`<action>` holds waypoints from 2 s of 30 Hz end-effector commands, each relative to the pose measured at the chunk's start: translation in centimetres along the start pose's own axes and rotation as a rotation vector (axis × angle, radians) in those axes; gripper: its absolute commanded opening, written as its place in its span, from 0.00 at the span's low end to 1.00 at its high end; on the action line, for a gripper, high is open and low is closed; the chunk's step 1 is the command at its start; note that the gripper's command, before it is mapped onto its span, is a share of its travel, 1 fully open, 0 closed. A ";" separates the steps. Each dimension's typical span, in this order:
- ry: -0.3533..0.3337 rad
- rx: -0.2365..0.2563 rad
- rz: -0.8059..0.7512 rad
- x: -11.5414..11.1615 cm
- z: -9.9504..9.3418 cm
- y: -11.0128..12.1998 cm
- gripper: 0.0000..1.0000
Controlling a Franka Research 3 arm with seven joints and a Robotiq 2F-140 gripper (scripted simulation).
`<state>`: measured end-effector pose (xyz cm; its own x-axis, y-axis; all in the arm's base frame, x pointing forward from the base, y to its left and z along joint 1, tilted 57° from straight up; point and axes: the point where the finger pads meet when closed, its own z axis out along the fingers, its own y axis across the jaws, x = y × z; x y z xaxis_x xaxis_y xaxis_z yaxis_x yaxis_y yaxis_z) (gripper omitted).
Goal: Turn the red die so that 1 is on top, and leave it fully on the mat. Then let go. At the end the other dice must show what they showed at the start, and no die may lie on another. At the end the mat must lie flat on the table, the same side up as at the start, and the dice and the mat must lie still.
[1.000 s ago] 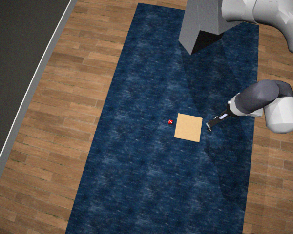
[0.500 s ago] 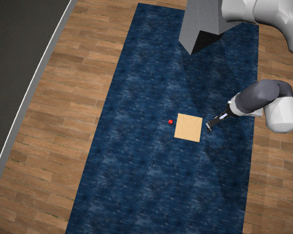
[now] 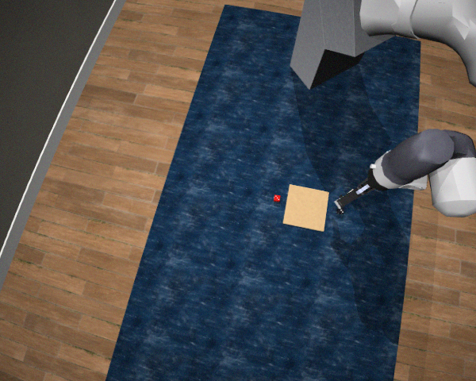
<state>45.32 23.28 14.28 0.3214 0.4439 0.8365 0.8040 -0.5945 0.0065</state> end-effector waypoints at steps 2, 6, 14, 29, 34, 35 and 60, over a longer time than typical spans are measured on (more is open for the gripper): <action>0.003 -0.004 0.006 0.1 -0.1 0.1 1.00; 0.003 -0.004 0.006 0.1 -0.1 0.1 1.00; 0.003 -0.004 0.006 0.1 -1.5 0.1 1.00; 0.003 -0.004 0.006 0.1 -9.2 0.1 1.00; 0.004 -0.005 0.006 0.1 -9.5 0.1 1.00; 0.004 -0.005 0.006 0.1 -9.5 0.1 1.00; -0.081 0.025 0.198 -3.5 -8.4 3.2 1.00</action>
<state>42.12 15.29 17.37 0.4282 0.4094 0.8057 0.7712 -0.6303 -0.0896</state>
